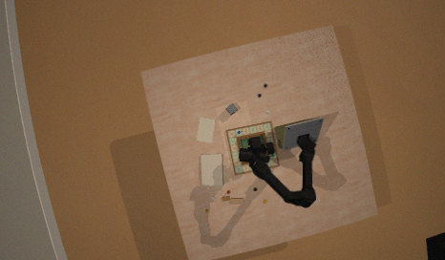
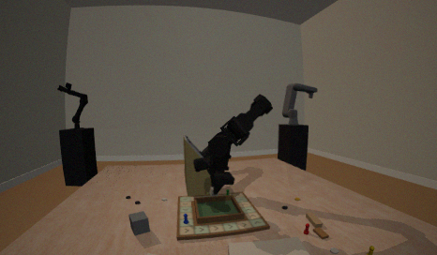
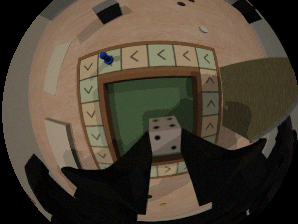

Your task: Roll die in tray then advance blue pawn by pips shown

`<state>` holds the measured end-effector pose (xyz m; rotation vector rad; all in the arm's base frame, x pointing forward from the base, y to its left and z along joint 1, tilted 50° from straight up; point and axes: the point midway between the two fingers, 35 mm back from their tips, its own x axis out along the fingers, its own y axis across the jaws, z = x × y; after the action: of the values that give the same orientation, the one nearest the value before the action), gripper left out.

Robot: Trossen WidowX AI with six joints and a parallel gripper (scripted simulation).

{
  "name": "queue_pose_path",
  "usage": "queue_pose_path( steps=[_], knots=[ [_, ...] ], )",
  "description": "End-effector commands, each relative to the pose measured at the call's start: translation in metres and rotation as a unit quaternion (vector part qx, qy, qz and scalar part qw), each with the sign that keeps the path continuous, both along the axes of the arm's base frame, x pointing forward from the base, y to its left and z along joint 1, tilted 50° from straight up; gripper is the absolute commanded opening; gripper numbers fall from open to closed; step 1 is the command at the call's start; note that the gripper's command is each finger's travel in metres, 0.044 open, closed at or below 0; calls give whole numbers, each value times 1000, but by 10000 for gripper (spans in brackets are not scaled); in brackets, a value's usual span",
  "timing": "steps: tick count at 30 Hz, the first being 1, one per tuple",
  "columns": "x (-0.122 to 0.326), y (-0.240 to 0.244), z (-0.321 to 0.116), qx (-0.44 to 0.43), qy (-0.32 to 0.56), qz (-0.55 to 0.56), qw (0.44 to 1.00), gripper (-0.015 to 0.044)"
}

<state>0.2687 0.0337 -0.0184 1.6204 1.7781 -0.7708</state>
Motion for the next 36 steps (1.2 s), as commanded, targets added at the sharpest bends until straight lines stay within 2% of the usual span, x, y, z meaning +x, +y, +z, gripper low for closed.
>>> queue_pose_path(
  steps=[1, 18, 23, 28, 36],
  knots=[
    [-5, 2, -5, -73, 13, 12, 997, 0],
    [-6, 3, -7, -329, -37, -18, 943, 0],
    [-5, 3, -4, -337, -41, -22, 940, 0],
    [5, 3, 36, -337, -42, -22, 940, 0],
    [2, 3, 34, -337, -42, -22, 940, 0]
  ],
)
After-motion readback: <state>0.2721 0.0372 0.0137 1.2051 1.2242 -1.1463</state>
